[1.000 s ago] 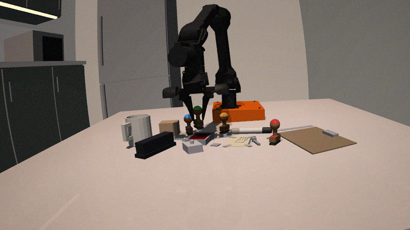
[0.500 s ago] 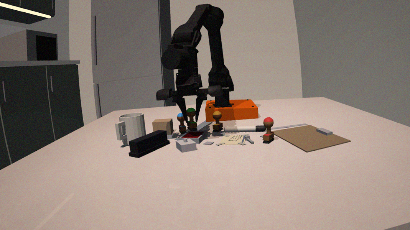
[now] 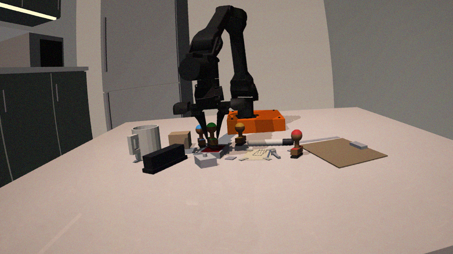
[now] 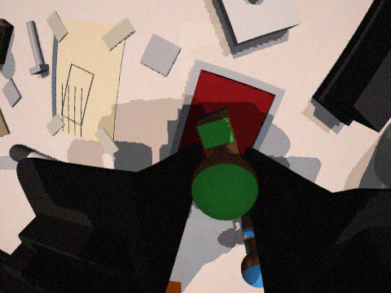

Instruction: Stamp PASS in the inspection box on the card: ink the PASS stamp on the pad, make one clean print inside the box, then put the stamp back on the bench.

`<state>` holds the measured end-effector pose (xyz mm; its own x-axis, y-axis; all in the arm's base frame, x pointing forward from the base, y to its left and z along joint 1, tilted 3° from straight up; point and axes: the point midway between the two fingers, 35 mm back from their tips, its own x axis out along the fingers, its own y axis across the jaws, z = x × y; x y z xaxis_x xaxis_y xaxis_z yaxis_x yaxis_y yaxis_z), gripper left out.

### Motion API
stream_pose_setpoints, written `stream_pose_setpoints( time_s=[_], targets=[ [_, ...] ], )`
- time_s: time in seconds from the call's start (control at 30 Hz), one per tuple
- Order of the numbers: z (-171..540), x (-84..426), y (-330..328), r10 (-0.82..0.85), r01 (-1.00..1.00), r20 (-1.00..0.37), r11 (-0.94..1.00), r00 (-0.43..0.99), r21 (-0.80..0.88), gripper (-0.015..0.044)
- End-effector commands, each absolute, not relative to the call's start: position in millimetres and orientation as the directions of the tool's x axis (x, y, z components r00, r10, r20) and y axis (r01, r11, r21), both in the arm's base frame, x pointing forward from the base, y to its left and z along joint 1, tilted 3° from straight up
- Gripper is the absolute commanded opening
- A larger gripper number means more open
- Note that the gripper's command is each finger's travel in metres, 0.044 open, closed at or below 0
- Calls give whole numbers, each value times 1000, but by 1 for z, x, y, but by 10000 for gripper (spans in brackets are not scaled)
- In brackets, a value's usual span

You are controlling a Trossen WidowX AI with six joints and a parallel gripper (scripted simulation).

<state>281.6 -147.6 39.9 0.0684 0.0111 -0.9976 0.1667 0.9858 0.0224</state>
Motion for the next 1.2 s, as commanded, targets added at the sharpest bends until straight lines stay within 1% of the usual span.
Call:
stream_pose_setpoints(
  time_s=[0.0, 1.17],
  targets=[
    [36, 281, -146, 19, 168, -998, 985, 66, 30, 0],
    [31, 281, -146, 21, 166, -998, 986, 67, 32, 0]
  ],
)
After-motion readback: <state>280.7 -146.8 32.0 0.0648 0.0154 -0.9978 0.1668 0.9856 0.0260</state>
